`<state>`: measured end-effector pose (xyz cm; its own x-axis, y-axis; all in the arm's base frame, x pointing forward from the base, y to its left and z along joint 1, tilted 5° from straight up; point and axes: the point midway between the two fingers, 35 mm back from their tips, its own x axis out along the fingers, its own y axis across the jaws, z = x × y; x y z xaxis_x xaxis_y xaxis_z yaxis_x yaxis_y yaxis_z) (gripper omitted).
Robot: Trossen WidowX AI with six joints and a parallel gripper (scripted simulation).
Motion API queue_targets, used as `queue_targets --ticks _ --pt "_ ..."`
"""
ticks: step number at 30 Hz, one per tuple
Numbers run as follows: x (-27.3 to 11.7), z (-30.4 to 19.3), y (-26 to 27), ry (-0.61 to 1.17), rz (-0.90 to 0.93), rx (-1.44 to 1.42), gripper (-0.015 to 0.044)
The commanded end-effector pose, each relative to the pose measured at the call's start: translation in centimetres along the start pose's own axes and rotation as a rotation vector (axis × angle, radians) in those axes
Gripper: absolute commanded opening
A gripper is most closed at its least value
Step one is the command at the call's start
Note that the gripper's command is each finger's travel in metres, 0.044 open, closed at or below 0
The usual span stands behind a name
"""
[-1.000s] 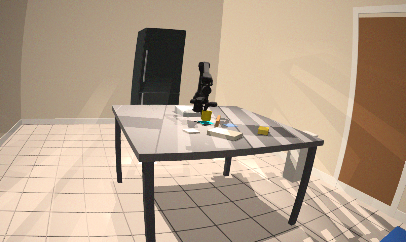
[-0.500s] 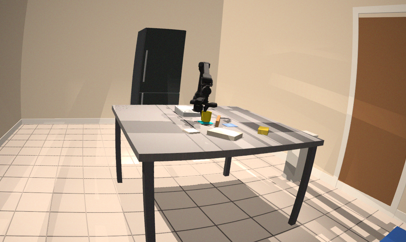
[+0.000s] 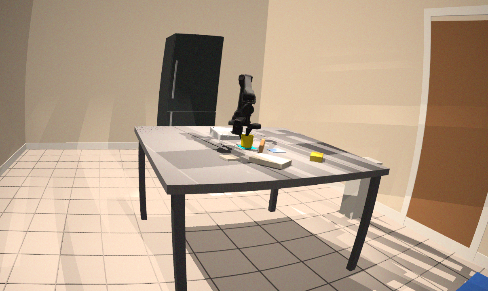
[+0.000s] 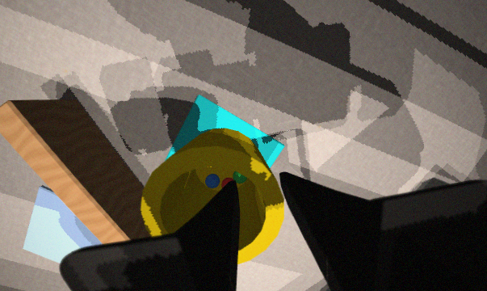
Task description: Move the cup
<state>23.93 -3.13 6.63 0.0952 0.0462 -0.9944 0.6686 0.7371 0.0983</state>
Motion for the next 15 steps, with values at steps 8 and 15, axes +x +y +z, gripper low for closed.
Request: queue_targets --ticks 8,15 --pt "-1.1 0.1 0.0 0.001 0.000 0.001 0.0147" --pt "-2.0 0.1 0.0 0.002 0.000 0.001 0.0147"
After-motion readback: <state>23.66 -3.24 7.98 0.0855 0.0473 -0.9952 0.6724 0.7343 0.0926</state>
